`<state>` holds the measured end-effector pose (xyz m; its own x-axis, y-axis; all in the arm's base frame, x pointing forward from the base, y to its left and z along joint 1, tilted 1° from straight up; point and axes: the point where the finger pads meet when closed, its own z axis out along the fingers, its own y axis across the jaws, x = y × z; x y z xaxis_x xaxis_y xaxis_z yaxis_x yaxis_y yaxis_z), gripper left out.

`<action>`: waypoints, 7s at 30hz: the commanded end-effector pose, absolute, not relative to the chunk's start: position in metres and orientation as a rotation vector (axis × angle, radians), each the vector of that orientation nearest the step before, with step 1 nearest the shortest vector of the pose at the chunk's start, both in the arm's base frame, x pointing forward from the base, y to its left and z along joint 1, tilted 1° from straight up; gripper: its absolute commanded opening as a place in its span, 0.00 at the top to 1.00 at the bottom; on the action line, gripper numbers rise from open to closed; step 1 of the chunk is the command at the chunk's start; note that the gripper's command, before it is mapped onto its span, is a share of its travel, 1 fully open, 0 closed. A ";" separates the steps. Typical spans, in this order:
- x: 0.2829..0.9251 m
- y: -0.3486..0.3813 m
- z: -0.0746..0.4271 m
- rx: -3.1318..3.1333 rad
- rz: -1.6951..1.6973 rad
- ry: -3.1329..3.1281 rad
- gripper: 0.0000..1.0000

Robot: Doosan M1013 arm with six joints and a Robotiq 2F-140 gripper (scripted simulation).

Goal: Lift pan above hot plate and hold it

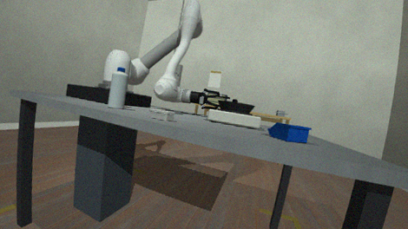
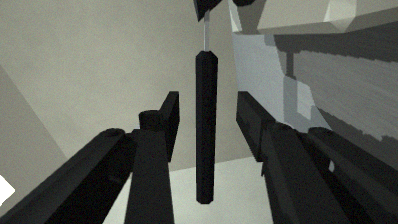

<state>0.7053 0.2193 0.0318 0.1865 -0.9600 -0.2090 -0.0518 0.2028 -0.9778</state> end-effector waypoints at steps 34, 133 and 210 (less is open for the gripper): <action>0.754 0.229 0.032 -1.162 -0.902 1.181 0.59; 0.771 0.232 0.032 -1.162 -0.902 1.181 0.90; 0.772 0.232 0.126 -1.162 -0.902 1.181 0.90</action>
<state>0.7720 0.2324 0.1205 0.1866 -0.9599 -0.2091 -0.0521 0.2028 -0.9778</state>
